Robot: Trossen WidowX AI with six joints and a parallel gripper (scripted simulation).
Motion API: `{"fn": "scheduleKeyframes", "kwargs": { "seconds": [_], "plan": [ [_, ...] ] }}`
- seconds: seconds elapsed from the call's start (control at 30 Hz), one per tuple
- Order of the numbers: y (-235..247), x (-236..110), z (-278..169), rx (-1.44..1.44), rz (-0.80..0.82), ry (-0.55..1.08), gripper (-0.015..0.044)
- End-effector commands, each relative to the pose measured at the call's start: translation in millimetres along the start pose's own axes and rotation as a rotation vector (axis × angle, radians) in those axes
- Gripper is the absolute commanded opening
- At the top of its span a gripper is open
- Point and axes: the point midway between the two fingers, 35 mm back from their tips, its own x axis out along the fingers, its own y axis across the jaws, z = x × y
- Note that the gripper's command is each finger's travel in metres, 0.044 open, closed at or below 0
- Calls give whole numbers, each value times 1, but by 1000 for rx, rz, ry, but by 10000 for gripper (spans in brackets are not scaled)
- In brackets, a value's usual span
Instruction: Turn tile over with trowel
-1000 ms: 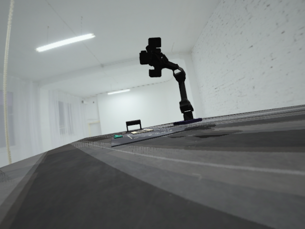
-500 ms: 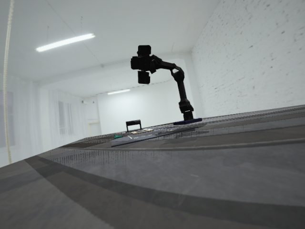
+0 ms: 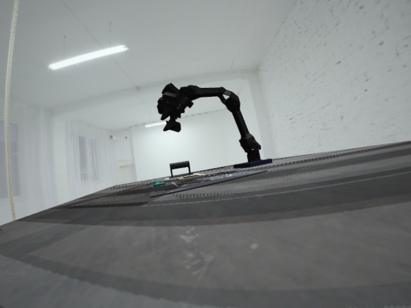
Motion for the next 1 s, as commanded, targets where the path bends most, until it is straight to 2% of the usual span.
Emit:
{"fn": "scheduleKeyframes", "kwargs": {
  "seconds": [0.0, 0.37, 0.7, 0.97],
  "plan": [
    [-51, 2, 18, -49, -137, 29, 270],
    [-190, -21, 40, -158, -431, 227, 270],
    [-305, -71, 25, -226, -558, 524, 270],
    [-320, -80, 21, -233, -563, 571, 270]
  ]
}}
